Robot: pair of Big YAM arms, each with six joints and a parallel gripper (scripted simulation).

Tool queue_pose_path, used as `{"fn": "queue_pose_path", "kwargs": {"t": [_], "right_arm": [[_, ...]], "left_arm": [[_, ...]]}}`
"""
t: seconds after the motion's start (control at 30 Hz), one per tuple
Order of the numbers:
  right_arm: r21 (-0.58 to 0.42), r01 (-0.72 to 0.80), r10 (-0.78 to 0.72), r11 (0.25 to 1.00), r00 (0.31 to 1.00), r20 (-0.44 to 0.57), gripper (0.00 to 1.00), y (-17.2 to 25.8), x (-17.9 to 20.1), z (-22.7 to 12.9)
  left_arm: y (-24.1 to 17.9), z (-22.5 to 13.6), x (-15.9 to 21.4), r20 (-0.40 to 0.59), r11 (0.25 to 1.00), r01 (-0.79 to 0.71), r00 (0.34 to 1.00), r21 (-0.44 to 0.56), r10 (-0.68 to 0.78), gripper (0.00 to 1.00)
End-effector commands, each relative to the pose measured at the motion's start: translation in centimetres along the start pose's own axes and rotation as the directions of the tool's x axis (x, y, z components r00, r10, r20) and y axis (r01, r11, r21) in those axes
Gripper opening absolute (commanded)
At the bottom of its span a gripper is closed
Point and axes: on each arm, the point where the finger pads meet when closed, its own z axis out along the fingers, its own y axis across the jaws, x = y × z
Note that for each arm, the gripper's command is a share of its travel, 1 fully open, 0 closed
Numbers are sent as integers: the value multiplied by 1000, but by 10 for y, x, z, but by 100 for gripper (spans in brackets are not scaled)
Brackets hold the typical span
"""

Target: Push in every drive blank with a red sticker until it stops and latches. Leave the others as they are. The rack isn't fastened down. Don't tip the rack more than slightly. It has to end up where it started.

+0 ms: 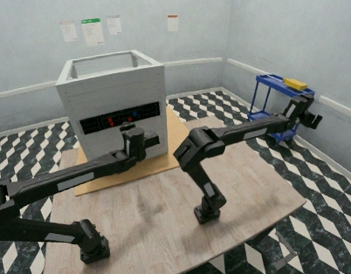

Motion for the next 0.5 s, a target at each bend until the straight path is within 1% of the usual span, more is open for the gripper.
{"fn": "queue_pose_path", "kwargs": {"t": [0.0, 0.47], "right_arm": [[4, -10, 10, 1000, 999, 43, 100, -3, -29, 0], [4, -10, 10, 1000, 999, 43, 100, -3, -29, 0]], "left_arm": [[8, 4, -6, 8, 996, -63, 998, -56, 64, 100], [17, 5, -8, 7, 997, -49, 999, -63, 50, 100]]}}
